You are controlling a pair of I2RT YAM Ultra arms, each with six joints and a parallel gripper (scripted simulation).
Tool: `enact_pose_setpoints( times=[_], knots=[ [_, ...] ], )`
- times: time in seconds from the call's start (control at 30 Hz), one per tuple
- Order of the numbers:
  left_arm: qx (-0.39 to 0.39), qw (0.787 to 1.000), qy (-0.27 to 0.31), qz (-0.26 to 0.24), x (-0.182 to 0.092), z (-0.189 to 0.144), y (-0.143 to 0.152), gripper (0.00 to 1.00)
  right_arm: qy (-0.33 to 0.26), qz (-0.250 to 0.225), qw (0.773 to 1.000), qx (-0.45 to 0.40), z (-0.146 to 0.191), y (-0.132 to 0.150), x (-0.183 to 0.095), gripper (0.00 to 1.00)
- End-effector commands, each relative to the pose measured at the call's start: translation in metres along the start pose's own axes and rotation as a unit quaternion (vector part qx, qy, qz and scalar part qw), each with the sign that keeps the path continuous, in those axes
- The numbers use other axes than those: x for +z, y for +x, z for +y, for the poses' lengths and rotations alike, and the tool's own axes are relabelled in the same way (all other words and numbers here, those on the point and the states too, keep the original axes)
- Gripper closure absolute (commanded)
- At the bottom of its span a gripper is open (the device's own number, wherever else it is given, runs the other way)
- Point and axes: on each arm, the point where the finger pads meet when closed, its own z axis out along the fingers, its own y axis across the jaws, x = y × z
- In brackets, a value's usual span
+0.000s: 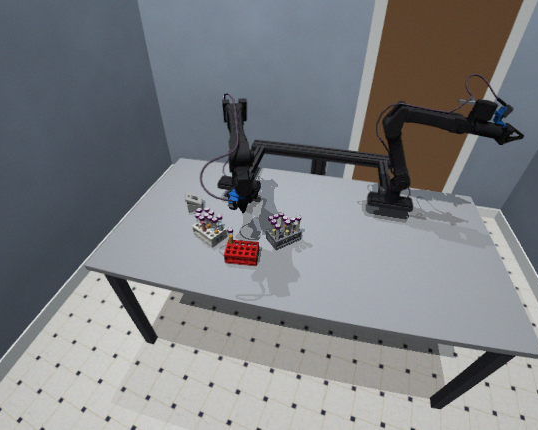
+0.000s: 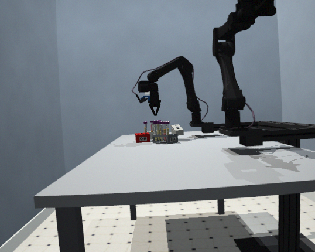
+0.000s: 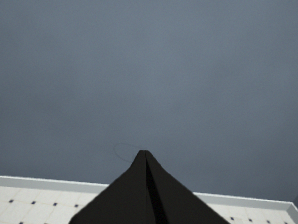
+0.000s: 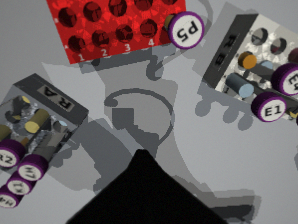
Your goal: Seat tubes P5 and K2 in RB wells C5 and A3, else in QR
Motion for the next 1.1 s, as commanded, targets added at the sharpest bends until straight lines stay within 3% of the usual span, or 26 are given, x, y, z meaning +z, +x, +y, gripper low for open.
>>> enact_pose_setpoints(
  times=[0.0, 0.47, 0.53, 0.8, 1.07],
  knots=[
    [0.003, 1.000, 0.000, -0.030, -0.011, 0.002, -0.026, 1.00, -0.013, -0.020, 0.997, 0.075, 0.003, -0.011, -0.009, 1.00],
    [0.003, 1.000, 0.000, -0.030, -0.011, 0.002, -0.026, 1.00, -0.016, -0.016, 0.952, 0.304, 0.003, -0.010, -0.009, 1.00],
    [0.003, 1.000, 0.000, -0.030, -0.011, 0.002, -0.026, 1.00, -0.016, -0.016, 0.952, 0.304, 0.003, -0.010, -0.009, 1.00],
    [0.003, 1.000, 0.000, -0.030, -0.011, 0.002, -0.026, 1.00, -0.017, -0.014, 0.904, 0.428, 0.002, -0.010, -0.009, 1.00],
    [0.003, 1.000, 0.000, -0.030, -0.011, 0.002, -0.026, 1.00, -0.010, -0.009, 0.901, 0.433, -0.008, -0.004, -0.004, 1.00]
  ],
)
